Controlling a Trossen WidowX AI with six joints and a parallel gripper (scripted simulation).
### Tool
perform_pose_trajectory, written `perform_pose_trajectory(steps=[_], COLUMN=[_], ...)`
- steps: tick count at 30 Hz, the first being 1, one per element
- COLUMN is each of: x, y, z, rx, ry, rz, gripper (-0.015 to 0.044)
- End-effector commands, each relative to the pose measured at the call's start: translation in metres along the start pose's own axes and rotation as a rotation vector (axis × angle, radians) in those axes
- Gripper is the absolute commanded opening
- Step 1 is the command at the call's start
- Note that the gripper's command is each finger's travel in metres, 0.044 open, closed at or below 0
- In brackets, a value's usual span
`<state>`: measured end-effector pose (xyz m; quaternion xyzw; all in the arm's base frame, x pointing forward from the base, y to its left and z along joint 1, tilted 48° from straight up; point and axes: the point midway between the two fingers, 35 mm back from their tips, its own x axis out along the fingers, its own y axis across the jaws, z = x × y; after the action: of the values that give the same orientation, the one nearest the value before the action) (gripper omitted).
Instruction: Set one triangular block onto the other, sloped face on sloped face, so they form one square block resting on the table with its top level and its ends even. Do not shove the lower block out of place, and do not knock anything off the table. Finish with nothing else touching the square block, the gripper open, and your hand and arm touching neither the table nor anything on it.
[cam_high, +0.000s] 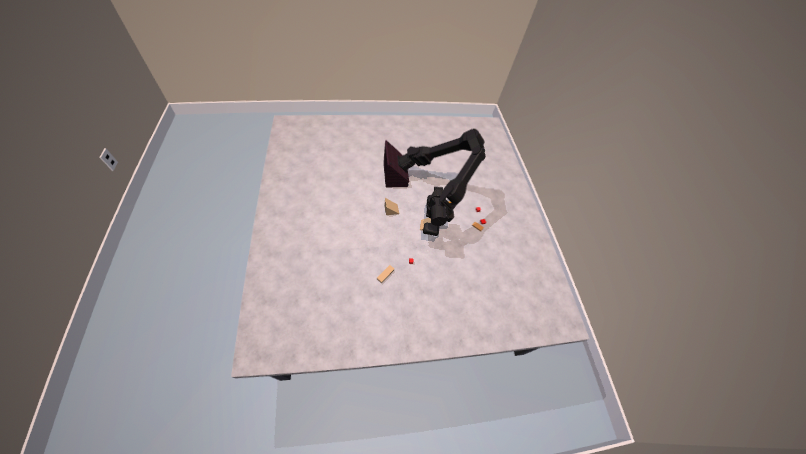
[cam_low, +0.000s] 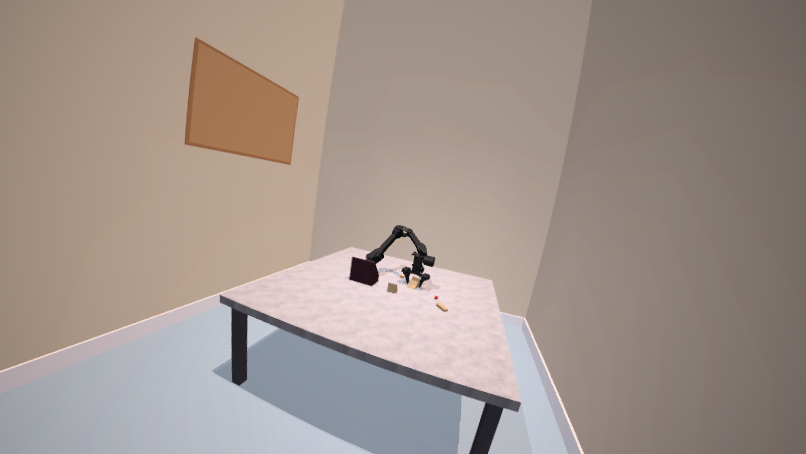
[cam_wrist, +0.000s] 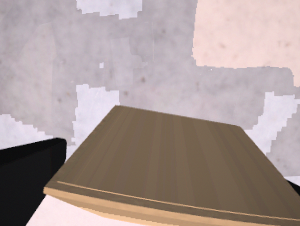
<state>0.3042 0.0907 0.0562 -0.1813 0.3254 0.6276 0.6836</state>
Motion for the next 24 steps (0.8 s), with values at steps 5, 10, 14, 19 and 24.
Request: perform_pose_trajectory(steps=[5, 10, 14, 19, 24], x=[0.000, 0.000, 0.000, -0.005, -0.027], y=[0.000, 0.000, 0.000, -0.001, 0.000], z=[0.001, 0.001, 0.001, 0.001, -0.001], rx=[0.005, 0.005, 0.005, 0.004, 0.001], ry=[-0.007, -0.007, -0.007, -0.005, 0.000], rz=[-0.002, -0.002, -0.002, -0.003, -0.003], gripper=[0.0256, 0.0223, 0.0177, 0.0045, 0.0000])
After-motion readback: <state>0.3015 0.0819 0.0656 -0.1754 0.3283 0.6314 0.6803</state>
